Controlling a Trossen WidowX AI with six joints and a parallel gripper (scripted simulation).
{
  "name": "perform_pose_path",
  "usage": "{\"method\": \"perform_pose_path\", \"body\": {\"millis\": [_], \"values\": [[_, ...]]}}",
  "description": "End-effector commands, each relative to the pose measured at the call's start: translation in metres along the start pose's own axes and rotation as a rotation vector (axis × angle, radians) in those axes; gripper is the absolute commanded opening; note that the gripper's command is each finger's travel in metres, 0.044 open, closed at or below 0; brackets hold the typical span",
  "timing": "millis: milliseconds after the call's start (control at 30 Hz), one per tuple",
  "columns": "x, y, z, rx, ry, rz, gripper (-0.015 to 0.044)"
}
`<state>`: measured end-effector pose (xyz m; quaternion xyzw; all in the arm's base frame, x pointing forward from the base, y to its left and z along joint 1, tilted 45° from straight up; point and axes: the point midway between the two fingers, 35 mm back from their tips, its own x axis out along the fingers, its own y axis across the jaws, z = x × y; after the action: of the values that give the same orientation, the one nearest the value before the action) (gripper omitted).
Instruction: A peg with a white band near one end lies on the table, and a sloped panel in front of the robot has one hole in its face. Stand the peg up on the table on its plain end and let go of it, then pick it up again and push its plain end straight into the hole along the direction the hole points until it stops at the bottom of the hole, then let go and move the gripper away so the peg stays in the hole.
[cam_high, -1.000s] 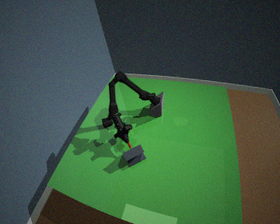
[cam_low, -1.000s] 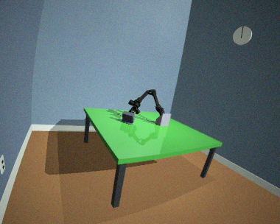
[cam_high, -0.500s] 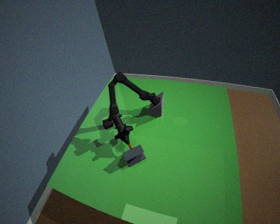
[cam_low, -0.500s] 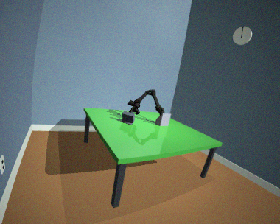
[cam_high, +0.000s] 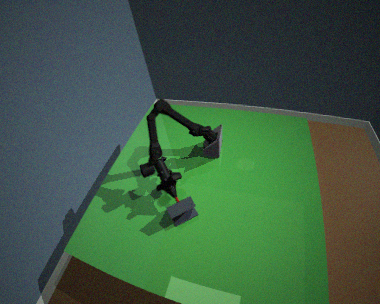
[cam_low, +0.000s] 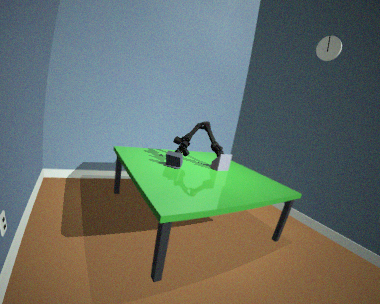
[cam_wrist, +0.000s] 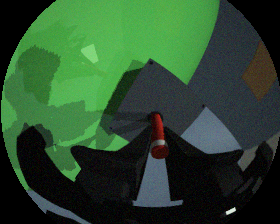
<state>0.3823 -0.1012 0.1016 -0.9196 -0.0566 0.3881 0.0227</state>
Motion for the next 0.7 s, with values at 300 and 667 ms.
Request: {"method": "perform_pose_path", "body": {"millis": [300, 667], "values": [[0.0087, 0.0009, -0.0005, 0.003, 0.000, 0.004, 0.0000], [0.0108, 0.0002, -0.0001, 0.001, -0.001, -0.001, 0.0000]]}}
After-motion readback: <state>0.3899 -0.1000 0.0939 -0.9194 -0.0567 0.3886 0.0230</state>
